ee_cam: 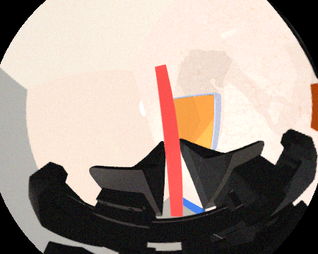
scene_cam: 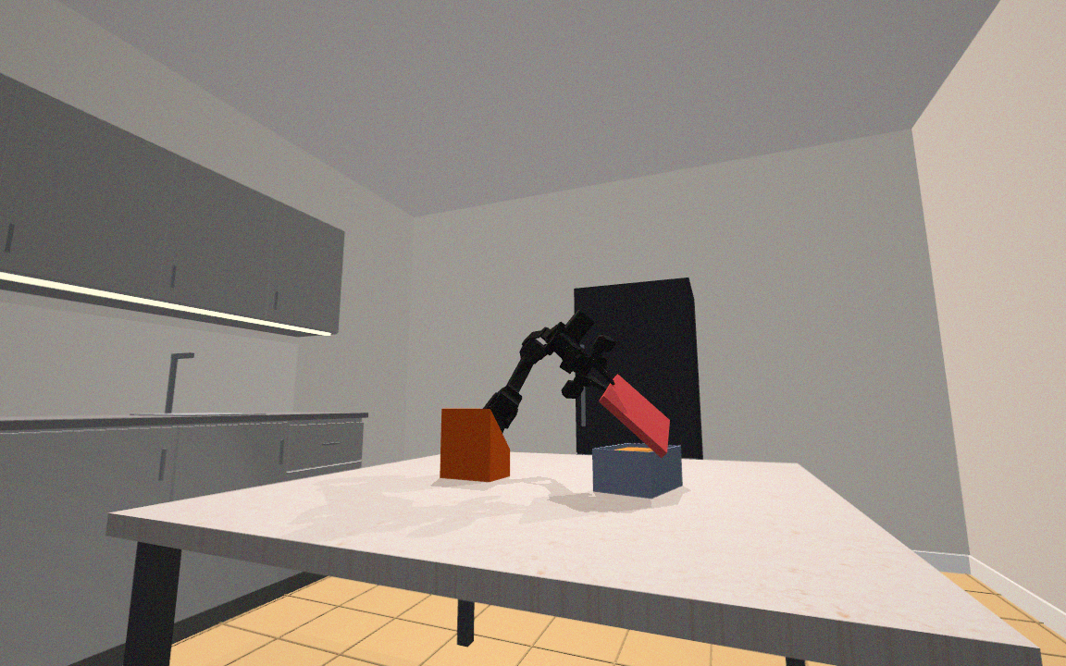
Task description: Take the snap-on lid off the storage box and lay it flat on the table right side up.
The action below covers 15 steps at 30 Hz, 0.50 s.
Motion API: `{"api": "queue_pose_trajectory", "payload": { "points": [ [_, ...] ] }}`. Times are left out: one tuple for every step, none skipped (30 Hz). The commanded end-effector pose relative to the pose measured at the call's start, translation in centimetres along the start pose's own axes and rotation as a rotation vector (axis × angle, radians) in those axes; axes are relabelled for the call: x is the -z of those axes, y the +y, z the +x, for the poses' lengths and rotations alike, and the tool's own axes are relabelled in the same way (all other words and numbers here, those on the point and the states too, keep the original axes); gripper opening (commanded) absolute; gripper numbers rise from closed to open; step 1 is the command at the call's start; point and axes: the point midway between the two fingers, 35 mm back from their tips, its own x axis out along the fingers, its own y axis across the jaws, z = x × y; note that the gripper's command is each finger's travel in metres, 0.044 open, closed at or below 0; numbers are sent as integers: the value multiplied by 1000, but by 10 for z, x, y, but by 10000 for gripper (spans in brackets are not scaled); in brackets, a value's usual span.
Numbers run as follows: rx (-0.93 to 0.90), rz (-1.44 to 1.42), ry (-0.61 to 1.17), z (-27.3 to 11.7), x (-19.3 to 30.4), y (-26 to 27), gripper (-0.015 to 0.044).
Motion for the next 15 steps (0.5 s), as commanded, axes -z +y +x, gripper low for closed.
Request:
{"api": "queue_pose_trajectory", "payload": {
  "points": [
    [3,7,-3,1,-13,-1,0],
    [3,7,-3,0,-15,-1,0],
    [3,7,-4,0,-17,-2,0],
    [3,7,-4,0,-19,-2,0],
    [3,7,-4,0,-21,-2,0],
    [3,7,-4,0,-23,-2,0],
    [3,7,-4,0,-25,-2,0],
    [3,6,-4,0,-27,-2,0],
    [3,6,-4,0,-29,-2,0],
    [3,6,-4,0,-31,-2,0],
    [3,6,-4,0,-33,-2,0],
    [3,6,-4,0,-35,-2,0],
    [3,6,-4,0,-37,-2,0],
    [3,6,-4,0,-39,-2,0],
    [3,6,-4,0,-41,-2,0]
  ]
}}
